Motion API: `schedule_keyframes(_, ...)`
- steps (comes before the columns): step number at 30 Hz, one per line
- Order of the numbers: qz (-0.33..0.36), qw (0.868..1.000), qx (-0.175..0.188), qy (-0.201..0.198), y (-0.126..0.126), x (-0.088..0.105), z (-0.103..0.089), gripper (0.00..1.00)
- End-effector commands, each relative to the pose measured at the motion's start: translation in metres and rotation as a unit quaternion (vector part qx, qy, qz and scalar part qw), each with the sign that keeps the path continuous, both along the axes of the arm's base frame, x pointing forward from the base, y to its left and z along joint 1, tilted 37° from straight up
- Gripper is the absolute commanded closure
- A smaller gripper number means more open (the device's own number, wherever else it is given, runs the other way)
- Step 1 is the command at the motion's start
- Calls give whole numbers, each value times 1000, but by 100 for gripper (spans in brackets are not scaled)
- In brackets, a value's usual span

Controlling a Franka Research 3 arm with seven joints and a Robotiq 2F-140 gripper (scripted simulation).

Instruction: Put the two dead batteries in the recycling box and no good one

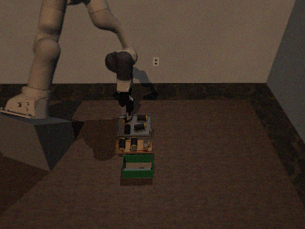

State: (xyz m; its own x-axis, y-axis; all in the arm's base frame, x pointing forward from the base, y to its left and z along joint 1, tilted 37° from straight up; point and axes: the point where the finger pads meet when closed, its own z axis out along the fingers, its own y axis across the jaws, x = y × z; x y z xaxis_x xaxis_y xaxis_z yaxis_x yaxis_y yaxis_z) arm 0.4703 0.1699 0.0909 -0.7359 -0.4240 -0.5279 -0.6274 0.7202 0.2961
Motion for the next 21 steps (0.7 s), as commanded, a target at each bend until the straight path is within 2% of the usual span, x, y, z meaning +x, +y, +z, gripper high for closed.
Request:
schedule_keyframes(1,8,1000,-4,-8,8,4,-11,71)
schedule_keyframes(21,8,1000,-4,-8,16,8,-23,71)
